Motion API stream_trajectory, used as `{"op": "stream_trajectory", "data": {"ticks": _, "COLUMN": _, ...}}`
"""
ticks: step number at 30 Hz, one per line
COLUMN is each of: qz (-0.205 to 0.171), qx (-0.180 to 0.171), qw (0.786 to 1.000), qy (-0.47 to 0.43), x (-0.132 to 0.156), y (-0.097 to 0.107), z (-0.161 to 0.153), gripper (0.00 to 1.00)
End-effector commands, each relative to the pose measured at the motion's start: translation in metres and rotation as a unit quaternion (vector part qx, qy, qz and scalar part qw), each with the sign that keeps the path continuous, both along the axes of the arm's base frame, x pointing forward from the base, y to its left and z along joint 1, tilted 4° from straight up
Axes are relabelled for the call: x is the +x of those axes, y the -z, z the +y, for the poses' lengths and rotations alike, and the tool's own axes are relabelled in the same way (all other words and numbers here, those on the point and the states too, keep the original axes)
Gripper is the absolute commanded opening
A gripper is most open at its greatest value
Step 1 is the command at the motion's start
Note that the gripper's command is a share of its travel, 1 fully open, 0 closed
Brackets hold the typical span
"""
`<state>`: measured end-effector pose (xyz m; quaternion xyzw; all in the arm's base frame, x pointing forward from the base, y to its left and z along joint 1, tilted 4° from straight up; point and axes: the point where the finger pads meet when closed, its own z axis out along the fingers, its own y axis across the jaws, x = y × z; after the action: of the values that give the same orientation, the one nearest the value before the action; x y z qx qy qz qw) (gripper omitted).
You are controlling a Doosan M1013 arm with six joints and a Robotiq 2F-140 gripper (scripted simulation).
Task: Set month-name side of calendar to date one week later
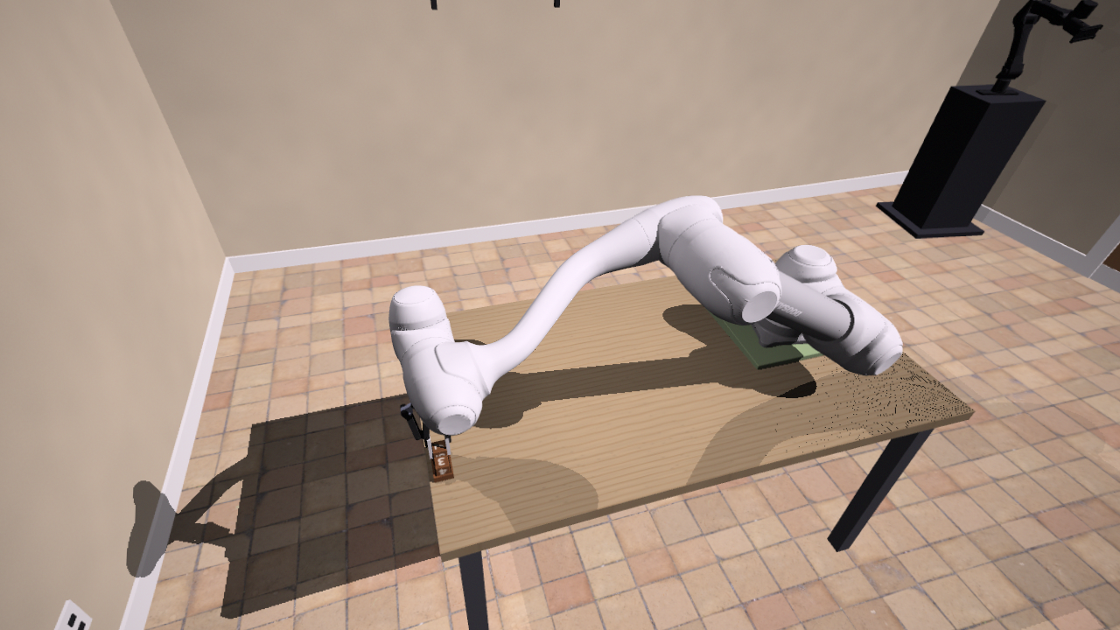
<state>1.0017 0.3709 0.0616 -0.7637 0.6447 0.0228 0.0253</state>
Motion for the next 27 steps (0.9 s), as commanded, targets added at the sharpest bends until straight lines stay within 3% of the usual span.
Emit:
{"op": "stream_trajectory", "data": {"ticks": 1, "qz": 0.0, "qx": 0.0, "qw": 1.0, "qy": 0.0, "x": 0.0, "y": -0.012, "z": -0.001, "gripper": 0.25}}
{"op": "stream_trajectory", "data": {"ticks": 8, "qz": 0.0, "qx": 0.0, "qw": 1.0, "qy": 0.0, "x": 0.0, "y": -0.064, "z": -0.004, "gripper": 0.25}}
{"op": "stream_trajectory", "data": {"ticks": 12, "qz": 0.0, "qx": 0.0, "qw": 1.0, "qy": 0.0, "x": 0.0, "y": -0.083, "z": -0.006, "gripper": 0.25}}
{"op": "stream_trajectory", "data": {"ticks": 27, "qz": 0.0, "qx": 0.0, "qw": 1.0, "qy": 0.003, "x": 0.0, "y": -0.089, "z": -0.007, "gripper": 0.25}}
